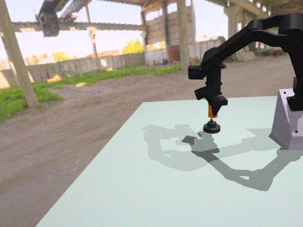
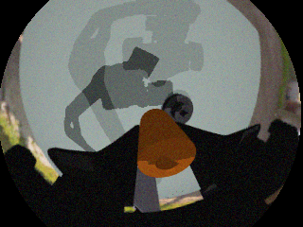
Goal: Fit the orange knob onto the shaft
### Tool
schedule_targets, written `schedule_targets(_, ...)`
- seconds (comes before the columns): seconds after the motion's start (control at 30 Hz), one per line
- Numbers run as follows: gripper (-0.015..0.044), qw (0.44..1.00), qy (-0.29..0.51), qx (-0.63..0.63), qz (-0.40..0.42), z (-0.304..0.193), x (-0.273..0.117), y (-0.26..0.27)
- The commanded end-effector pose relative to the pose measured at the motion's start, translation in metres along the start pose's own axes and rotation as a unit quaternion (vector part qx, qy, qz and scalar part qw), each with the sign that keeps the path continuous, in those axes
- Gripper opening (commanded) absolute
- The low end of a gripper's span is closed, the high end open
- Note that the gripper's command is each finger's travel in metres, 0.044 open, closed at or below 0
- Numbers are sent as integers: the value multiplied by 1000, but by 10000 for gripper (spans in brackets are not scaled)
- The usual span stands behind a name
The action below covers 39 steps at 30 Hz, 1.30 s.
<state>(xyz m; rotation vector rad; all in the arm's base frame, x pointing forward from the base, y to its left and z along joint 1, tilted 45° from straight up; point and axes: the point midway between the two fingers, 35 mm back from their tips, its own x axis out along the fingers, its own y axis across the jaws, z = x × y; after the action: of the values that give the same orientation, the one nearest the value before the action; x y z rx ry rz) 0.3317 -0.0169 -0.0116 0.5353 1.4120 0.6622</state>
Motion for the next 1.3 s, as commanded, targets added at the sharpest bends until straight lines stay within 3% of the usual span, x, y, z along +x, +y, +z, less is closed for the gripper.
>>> schedule_targets(0.0,0,1000,0,-2,-2,-1,3,-14)
schedule_targets(0.67,0,1000,0,-4,3,-16,22,-75)
schedule_targets(1.27,0,1000,0,-9,3,-15,45,-77)
